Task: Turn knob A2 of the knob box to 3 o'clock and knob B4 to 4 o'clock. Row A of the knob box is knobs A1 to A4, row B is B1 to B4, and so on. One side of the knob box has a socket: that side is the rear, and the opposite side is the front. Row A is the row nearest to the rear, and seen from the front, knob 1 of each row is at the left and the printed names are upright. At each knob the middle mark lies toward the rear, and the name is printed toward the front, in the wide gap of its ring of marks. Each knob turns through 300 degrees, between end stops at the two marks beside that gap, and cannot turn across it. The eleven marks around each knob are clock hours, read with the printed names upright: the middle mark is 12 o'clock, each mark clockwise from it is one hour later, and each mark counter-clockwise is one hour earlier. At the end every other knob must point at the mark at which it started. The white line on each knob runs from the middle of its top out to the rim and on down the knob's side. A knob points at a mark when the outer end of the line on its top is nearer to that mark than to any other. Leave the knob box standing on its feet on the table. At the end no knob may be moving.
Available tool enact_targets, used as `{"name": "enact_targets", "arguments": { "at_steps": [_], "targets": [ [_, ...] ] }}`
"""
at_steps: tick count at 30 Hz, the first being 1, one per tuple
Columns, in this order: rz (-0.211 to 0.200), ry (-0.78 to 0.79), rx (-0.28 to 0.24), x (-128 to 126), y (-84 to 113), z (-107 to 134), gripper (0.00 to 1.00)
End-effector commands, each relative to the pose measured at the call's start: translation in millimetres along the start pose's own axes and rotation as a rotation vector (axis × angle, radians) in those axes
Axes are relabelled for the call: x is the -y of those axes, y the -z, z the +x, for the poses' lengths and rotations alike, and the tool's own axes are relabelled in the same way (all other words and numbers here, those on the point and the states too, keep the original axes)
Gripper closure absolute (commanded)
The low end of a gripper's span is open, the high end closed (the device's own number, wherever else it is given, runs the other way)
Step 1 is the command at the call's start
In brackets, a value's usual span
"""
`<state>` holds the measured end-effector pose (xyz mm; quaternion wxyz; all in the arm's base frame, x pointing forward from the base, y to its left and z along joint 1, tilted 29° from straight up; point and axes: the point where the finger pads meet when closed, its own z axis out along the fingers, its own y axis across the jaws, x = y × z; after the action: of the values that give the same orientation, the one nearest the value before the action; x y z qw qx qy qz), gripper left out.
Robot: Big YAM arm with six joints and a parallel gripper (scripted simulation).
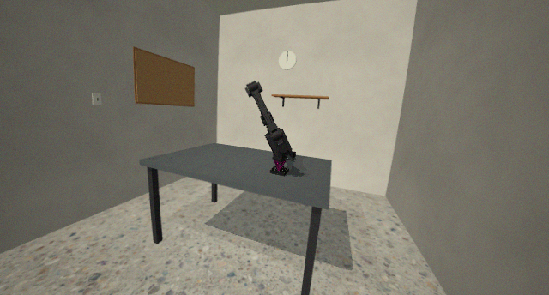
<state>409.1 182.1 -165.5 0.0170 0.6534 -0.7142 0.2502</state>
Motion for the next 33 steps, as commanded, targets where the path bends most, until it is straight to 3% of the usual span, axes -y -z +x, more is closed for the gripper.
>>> {"name": "enact_targets", "arguments": {
  "at_steps": [1,33],
  "targets": [
    [0.04,-0.116,0.035,22.5,9.1,-14.5,0.92],
    [0.031,-0.713,0.046,23.1,9.3,-14.4,0.92]
  ]
}}
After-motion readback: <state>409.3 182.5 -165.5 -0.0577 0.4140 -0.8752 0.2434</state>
